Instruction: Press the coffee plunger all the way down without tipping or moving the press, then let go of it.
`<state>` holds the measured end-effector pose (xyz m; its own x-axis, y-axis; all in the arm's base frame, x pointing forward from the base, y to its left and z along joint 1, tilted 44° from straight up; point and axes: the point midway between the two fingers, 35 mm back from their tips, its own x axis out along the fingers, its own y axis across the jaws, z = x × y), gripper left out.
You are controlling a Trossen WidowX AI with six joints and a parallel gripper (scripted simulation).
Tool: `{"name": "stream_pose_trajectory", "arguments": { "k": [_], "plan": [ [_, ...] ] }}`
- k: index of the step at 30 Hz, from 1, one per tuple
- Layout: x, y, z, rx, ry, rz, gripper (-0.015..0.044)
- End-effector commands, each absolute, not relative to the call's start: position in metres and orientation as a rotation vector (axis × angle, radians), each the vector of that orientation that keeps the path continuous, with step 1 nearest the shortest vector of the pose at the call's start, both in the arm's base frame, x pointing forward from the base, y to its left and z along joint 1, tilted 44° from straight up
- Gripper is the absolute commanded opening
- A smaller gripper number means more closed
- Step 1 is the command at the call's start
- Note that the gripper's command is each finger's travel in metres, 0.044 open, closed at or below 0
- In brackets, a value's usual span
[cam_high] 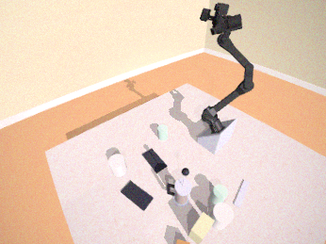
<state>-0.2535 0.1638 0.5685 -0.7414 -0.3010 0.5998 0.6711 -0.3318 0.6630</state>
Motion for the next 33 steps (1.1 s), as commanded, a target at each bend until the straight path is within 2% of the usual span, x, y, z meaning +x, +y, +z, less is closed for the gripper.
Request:
{"name": "stream_pose_trajectory", "arguments": {
  "k": [1, 2, 14, 22, 33],
  "plan": [
    [-0.253, 0.163, 0.569, -0.499, -1.295, -2.1, 0.0426],
    [-0.252, 0.159, 0.571, -0.495, -1.287, -2.094, 0.044],
    [-0.219, 0.082, 0.6, -0.482, -1.134, -1.964, 0.044],
    [-0.163, -0.001, 0.621, -0.445, -0.98, -1.773, 0.044],
    [-0.125, -0.037, 0.625, -0.437, -0.899, -1.671, 0.044]
  ]
}}
